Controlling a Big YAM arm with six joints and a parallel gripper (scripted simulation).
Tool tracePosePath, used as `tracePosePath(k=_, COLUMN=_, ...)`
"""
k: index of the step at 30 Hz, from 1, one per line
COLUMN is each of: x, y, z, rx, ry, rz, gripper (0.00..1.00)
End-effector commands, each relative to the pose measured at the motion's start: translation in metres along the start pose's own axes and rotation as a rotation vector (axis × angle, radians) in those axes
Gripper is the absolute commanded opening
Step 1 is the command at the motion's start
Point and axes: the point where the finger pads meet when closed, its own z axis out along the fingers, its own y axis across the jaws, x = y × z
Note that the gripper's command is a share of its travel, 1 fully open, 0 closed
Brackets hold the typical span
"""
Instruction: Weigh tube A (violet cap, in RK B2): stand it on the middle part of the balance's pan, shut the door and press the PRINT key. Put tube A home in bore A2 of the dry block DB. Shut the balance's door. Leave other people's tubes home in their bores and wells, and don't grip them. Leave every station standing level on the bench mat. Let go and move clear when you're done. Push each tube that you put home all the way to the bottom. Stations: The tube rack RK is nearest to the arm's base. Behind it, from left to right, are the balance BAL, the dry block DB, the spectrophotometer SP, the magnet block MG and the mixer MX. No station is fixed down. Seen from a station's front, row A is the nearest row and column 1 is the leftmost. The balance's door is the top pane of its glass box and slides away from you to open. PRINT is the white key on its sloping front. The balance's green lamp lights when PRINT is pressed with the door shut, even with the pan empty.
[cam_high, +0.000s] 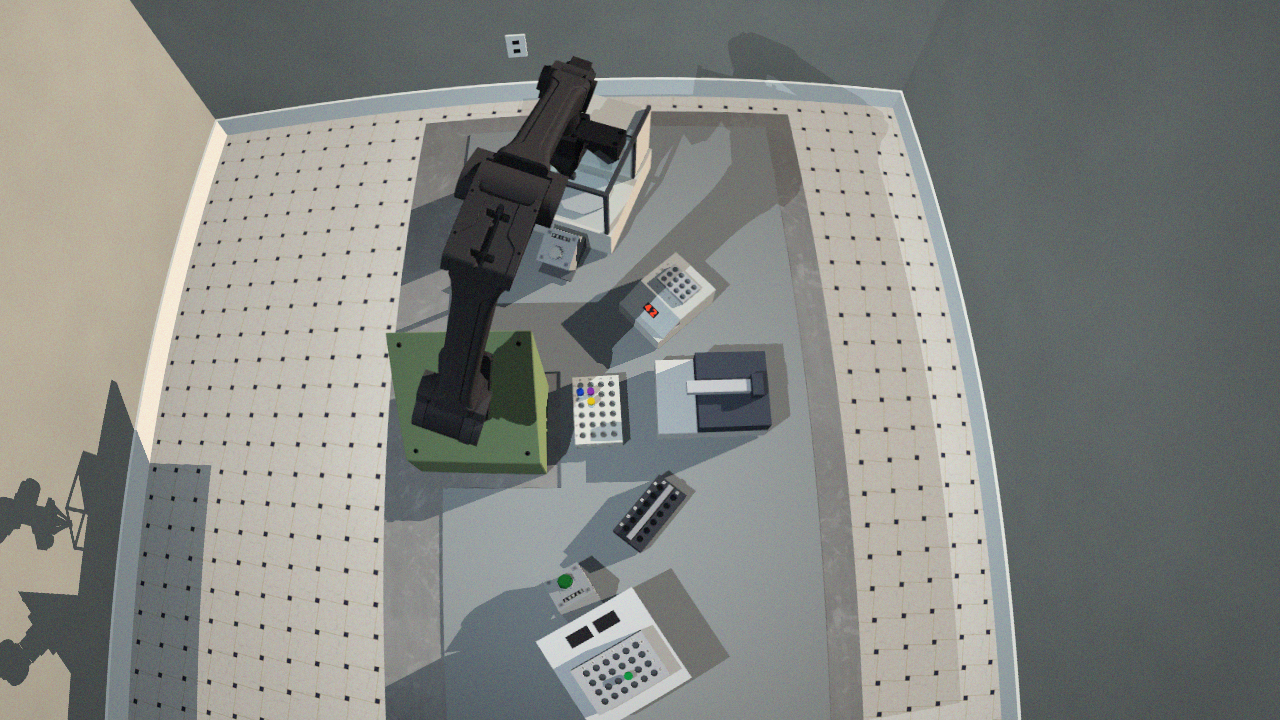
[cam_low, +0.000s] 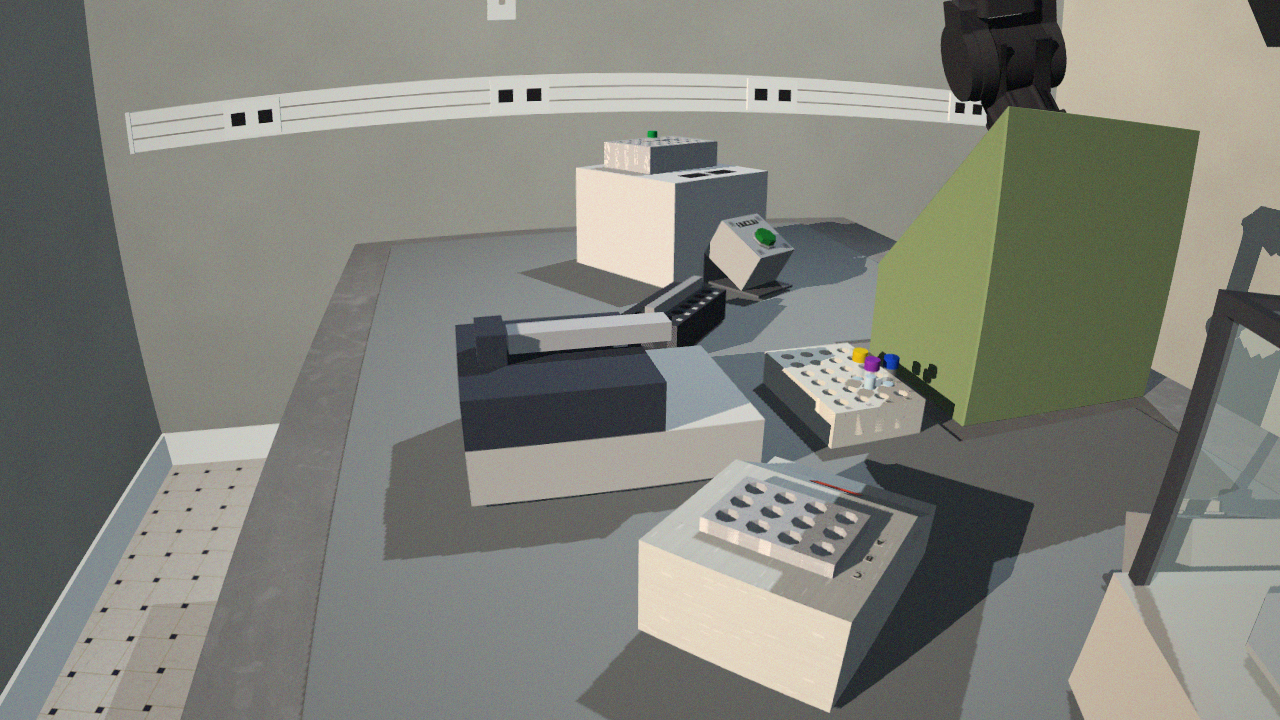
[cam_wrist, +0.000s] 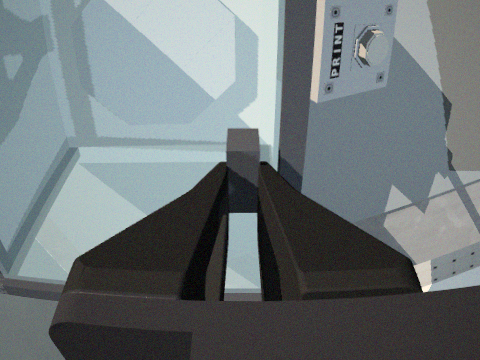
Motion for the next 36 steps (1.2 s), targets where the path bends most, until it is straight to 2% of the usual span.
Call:
tracePosePath(k=1, x=-0.001, y=0.013, z=-0.012, rx=-0.037, ry=0.002, rz=0.004, gripper=0.06)
tracePosePath(k=18, x=-0.001, y=0.013, z=-0.012, rx=-0.037, ry=0.002, rz=0.004, gripper=0.06)
tracePosePath(k=19, x=-0.002, y=0.026, z=-0.012, rx=-0.056, ry=0.005, rz=0.002, gripper=0.06)
tracePosePath(k=24, x=-0.004, y=0.026, z=-0.009, rx=-0.029, ry=0.006, rz=-0.001, gripper=0.06)
tracePosePath(k=36, x=-0.004, y=0.036, z=-0.01, rx=-0.031, ry=0.005, rz=0.0, gripper=0.06)
